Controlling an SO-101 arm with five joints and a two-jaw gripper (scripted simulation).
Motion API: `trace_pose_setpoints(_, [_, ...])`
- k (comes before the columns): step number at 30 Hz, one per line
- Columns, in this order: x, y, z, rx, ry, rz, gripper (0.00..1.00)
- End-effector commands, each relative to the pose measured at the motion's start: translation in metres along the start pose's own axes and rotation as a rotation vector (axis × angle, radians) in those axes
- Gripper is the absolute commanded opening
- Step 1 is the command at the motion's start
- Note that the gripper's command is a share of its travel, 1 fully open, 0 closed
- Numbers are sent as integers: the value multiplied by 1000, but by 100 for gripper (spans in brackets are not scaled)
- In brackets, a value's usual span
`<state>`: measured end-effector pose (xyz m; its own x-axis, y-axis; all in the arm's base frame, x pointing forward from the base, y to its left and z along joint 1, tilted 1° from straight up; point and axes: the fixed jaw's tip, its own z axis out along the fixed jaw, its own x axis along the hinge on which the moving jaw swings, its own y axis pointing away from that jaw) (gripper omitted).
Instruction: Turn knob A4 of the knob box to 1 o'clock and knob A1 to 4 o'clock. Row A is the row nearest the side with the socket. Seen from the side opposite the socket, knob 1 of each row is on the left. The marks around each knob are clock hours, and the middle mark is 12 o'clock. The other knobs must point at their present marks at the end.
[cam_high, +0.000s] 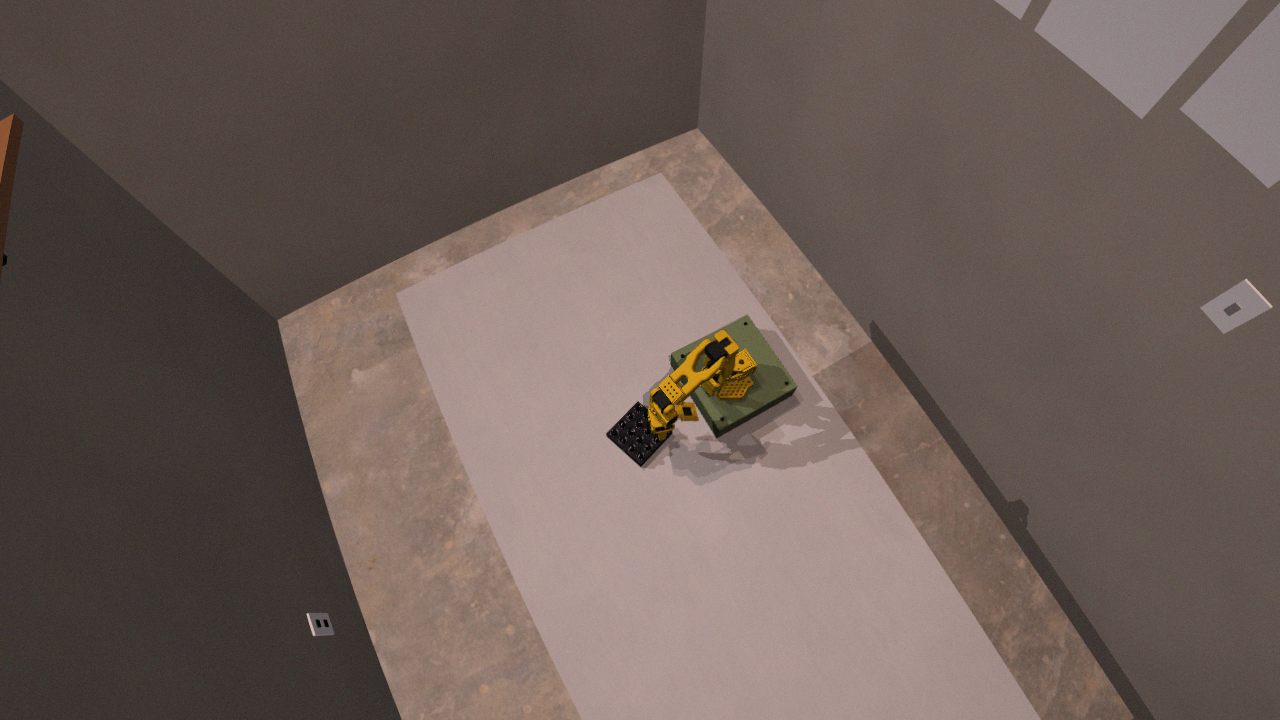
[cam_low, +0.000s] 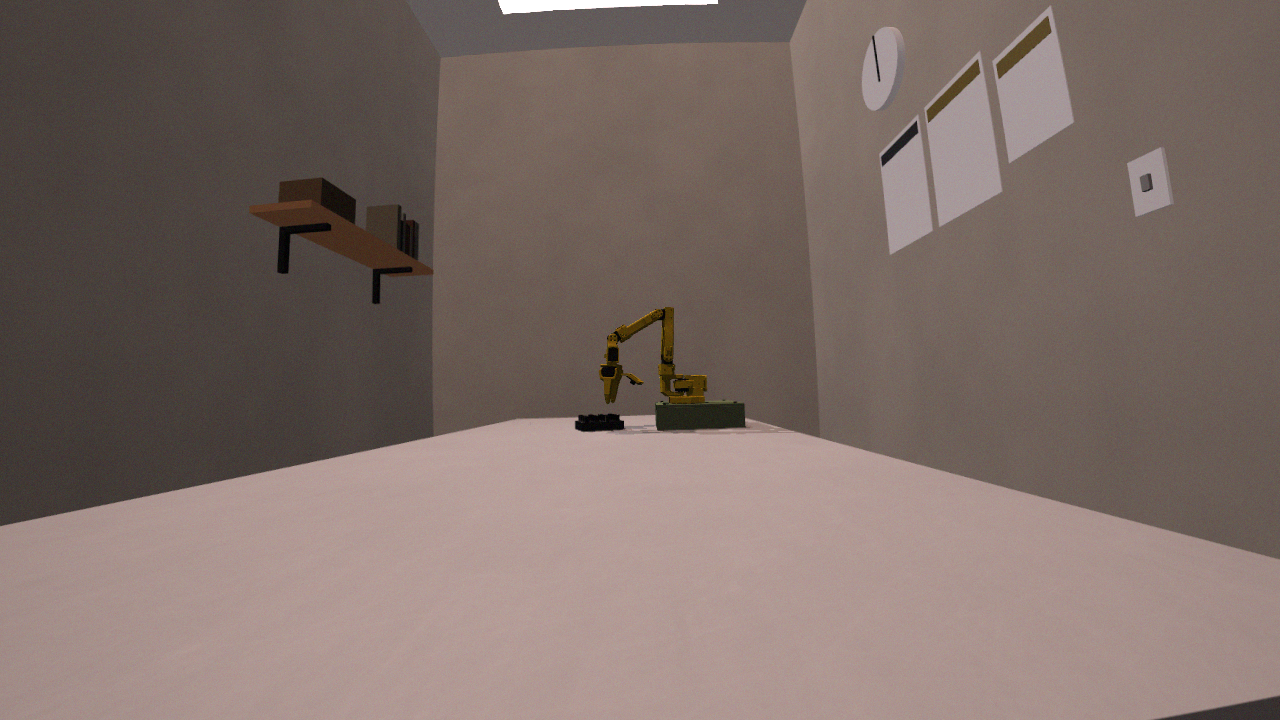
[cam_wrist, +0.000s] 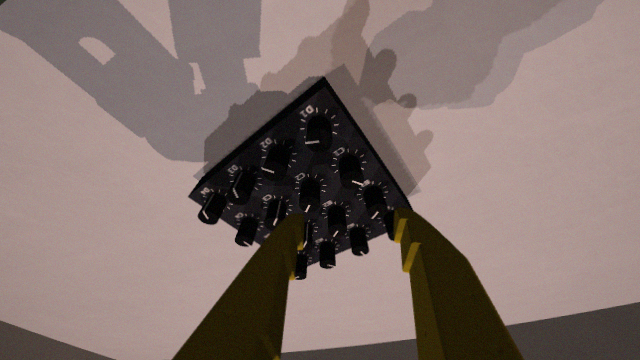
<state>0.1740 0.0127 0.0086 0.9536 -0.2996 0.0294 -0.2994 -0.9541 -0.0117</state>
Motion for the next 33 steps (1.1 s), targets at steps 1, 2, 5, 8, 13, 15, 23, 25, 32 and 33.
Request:
trace_pose_setpoints(1, [-7, 1, 4, -14, -39, -100, 19])
trace_pose_setpoints(2, [-7, 1, 4, -13, -39, -142, 18])
trace_pose_setpoints(5, [-6, 0, 4, -11, -40, -267, 17])
trace_pose_setpoints(8, [-6, -2, 4, -8, -41, -386, 17])
trace_pose_setpoints(13, [-5, -4, 4, -5, -42, -571, 15])
trace_pose_setpoints(15, [-5, -5, 4, -3, -42, -640, 15])
trace_pose_setpoints(23, [-5, -7, 4, 1, -43, -828, 13])
trace_pose_setpoints(25, [-5, -8, 4, 2, -43, -884, 13])
trace_pose_setpoints(32, [-4, -11, 4, 5, -43, -1054, 12])
trace_pose_setpoints(33, [-4, -11, 4, 6, -43, -1075, 11])
